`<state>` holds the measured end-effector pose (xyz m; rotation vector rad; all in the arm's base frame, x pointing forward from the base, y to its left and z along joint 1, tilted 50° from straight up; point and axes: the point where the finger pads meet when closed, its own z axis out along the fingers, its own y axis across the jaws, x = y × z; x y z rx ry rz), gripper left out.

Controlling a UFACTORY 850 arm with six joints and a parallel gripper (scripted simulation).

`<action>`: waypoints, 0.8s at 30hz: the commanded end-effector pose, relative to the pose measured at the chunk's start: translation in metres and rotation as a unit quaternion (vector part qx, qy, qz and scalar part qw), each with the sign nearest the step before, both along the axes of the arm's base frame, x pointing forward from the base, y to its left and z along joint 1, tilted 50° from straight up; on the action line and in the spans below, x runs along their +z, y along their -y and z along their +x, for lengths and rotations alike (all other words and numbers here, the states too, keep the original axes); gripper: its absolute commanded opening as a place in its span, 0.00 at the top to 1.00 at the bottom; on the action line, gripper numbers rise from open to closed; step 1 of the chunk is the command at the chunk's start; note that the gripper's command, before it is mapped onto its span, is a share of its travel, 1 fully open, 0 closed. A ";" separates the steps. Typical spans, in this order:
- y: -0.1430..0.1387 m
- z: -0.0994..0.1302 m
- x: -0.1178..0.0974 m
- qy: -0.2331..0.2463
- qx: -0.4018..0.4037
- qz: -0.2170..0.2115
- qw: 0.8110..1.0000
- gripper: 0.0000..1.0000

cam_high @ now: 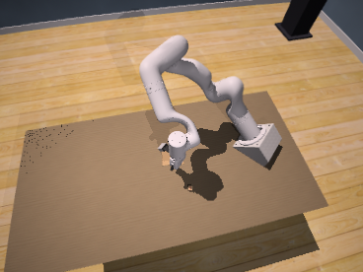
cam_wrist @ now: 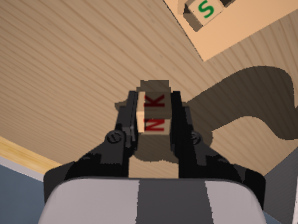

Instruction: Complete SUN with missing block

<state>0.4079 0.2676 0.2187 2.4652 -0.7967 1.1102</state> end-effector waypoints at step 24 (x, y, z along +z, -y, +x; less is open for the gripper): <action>0.079 0.001 0.071 0.127 -0.168 0.152 0.966 0.79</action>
